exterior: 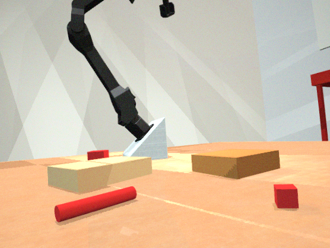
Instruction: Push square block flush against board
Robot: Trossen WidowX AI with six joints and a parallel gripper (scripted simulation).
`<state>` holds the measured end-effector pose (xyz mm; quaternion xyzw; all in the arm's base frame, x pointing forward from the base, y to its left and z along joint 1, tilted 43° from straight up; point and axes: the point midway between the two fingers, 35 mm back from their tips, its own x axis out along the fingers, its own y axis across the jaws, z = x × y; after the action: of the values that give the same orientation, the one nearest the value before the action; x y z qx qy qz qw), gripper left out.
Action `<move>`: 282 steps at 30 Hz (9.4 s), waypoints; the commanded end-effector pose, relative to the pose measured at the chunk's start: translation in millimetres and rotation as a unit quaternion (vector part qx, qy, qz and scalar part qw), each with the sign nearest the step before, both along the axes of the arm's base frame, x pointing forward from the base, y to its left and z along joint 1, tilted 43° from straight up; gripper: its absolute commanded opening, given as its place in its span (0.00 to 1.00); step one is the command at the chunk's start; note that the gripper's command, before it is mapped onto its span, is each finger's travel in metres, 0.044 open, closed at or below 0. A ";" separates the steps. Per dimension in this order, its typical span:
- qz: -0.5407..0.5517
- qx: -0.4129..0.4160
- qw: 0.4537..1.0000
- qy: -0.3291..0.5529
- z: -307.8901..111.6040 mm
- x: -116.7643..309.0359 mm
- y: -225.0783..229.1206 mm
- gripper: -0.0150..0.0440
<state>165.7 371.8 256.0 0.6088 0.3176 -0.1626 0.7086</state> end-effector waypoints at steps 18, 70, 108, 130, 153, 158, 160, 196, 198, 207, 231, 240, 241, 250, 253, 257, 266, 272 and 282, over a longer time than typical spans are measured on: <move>-0.063 -0.295 0.951 0.067 -61.1 183.7 -150.3 0.25; 0.020 -0.464 0.748 0.474 -201.4 210.3 -548.1 0.25; 0.020 -0.465 0.748 0.474 -178.8 233.9 -574.6 0.25; 0.019 -0.465 0.748 0.473 -164.7 245.0 -591.6 0.25; 0.019 -0.465 0.748 0.473 -164.3 245.3 -592.1 0.25; 0.019 -0.465 0.748 0.473 -164.3 245.3 -592.1 0.25; 0.019 -0.465 0.748 0.473 -164.3 245.3 -592.1 0.25; 0.020 -0.465 0.748 0.474 -185.7 218.8 -565.8 0.25; 0.020 -0.465 0.748 0.474 -186.7 217.3 -564.6 0.25; 0.020 -0.464 0.748 0.474 -145.5 226.6 -529.3 0.25; 0.354 -0.517 0.607 0.488 -209.9 230.3 -455.0 0.25; 0.452 -0.519 0.542 0.483 -233.6 223.3 -429.1 0.25; 0.465 -0.519 0.532 0.481 -236.3 222.4 -426.0 0.25; 0.574 -0.513 0.438 0.464 -258.4 213.8 -400.3 0.25; 0.610 -0.508 0.403 0.455 -265.6 210.3 -391.9 0.25; 0.654 -0.501 0.354 0.442 -274.8 205.5 -381.1 0.25; 0.742 -0.476 0.240 0.407 -293.5 194.2 -358.8 0.25; 0.791 -0.453 0.160 0.379 -305.1 185.7 -345.5 0.25; 0.854 -0.405 0.025 0.327 -323.4 170.0 -325.4 0.25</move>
<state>342.3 40.4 -60.5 -0.5815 0.7045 0.2367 0.3308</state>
